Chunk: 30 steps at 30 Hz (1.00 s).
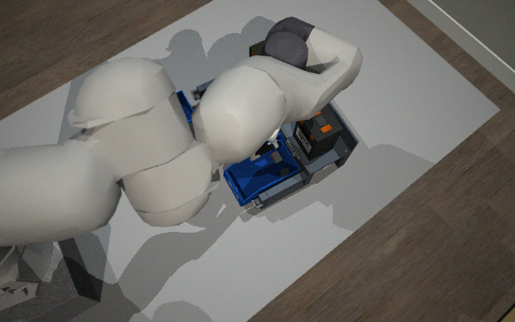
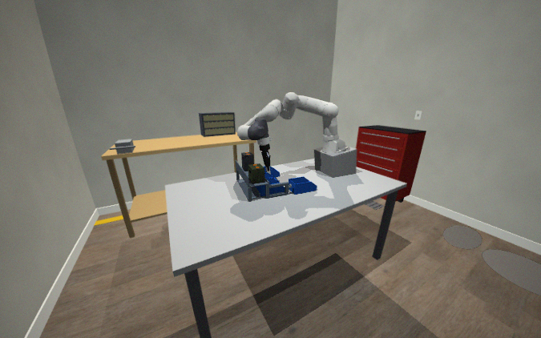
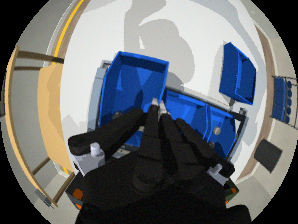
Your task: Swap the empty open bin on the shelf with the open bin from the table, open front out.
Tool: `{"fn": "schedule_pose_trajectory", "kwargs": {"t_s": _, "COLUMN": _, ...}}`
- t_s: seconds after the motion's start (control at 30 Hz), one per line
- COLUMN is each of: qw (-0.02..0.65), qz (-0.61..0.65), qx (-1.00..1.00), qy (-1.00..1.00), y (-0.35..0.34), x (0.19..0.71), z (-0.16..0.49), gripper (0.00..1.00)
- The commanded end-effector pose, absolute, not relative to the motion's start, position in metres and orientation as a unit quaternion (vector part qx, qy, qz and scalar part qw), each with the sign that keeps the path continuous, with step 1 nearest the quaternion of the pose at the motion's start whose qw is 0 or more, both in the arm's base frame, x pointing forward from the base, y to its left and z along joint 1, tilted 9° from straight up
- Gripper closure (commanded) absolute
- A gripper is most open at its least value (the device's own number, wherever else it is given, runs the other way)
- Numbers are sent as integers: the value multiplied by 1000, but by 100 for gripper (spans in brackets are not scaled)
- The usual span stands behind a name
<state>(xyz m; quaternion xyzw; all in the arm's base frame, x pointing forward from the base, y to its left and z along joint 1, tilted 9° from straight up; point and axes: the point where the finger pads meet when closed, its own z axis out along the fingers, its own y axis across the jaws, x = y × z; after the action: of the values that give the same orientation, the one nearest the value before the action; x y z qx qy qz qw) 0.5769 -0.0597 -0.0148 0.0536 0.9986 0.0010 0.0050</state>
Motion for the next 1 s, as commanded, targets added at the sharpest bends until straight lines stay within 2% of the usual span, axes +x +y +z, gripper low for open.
{"fn": "schedule_pose_trajectory", "kwargs": {"t_s": 0.0, "qw": 8, "qz": -1, "qx": 58, "qy": 998, "y": -62, "x": 579, "z": -13, "gripper": 100}}
{"fn": "schedule_pose_trajectory", "kwargs": {"t_s": 0.23, "qw": 8, "qz": -1, "qx": 58, "qy": 998, "y": -62, "x": 579, "z": -13, "gripper": 100}}
{"fn": "schedule_pose_trajectory", "kwargs": {"t_s": 0.27, "qw": 8, "qz": -1, "qx": 58, "qy": 998, "y": -62, "x": 579, "z": -13, "gripper": 94}}
{"fn": "schedule_pose_trajectory", "kwargs": {"t_s": 0.97, "qw": 8, "qz": -1, "qx": 58, "qy": 998, "y": -62, "x": 579, "z": -13, "gripper": 94}}
